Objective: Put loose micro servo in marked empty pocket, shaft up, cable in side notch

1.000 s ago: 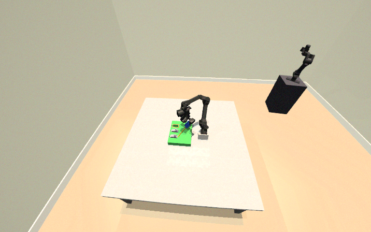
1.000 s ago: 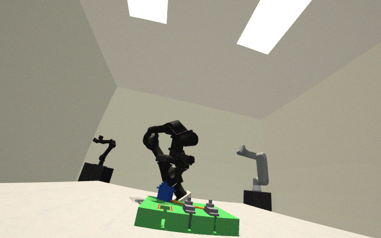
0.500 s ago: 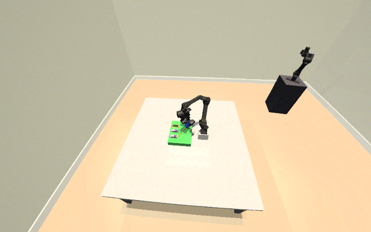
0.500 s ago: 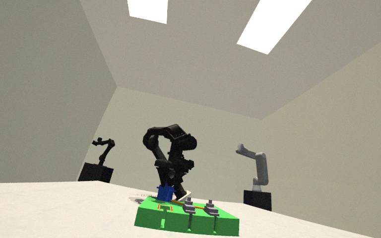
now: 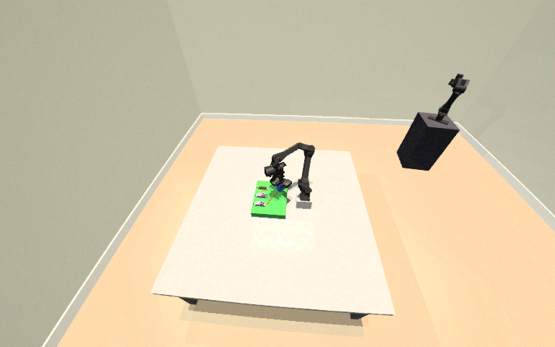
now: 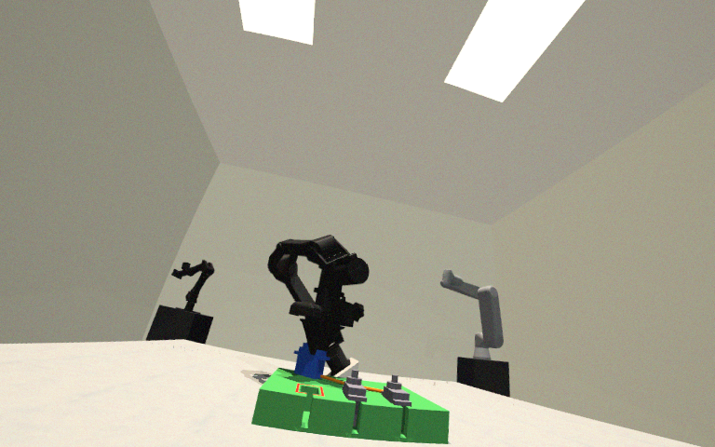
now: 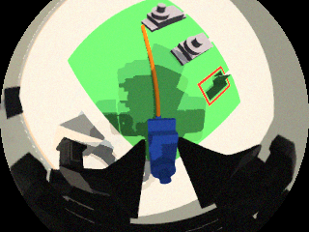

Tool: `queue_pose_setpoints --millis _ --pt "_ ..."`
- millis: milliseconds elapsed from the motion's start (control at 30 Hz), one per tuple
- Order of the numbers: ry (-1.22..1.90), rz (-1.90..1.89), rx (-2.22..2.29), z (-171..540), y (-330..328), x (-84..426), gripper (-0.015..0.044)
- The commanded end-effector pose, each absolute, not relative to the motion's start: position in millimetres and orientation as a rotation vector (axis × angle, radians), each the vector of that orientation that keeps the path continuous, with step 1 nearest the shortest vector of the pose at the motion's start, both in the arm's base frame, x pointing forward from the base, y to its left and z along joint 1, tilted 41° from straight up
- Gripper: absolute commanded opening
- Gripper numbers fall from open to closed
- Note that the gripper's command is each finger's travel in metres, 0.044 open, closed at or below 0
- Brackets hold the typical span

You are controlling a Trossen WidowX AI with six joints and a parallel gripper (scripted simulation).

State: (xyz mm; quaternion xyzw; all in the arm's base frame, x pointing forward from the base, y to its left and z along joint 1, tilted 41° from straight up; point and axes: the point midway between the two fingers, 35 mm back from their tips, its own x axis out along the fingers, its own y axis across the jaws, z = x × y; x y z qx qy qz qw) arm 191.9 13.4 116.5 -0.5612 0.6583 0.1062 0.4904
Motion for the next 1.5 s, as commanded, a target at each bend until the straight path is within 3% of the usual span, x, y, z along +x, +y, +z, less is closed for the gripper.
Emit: queue_pose_setpoints --millis 0,133,267,1467 --pt "1.596 0.258 -1.368 116.5 13.2 192.5 0.0112" --pt "1.596 0.258 -1.368 116.5 13.2 192.5 0.0085" --pt "1.596 0.259 -1.367 121.3 17.5 192.0 0.0" --pt "1.585 0.164 -1.279 145.8 30.8 222.7 0.0"
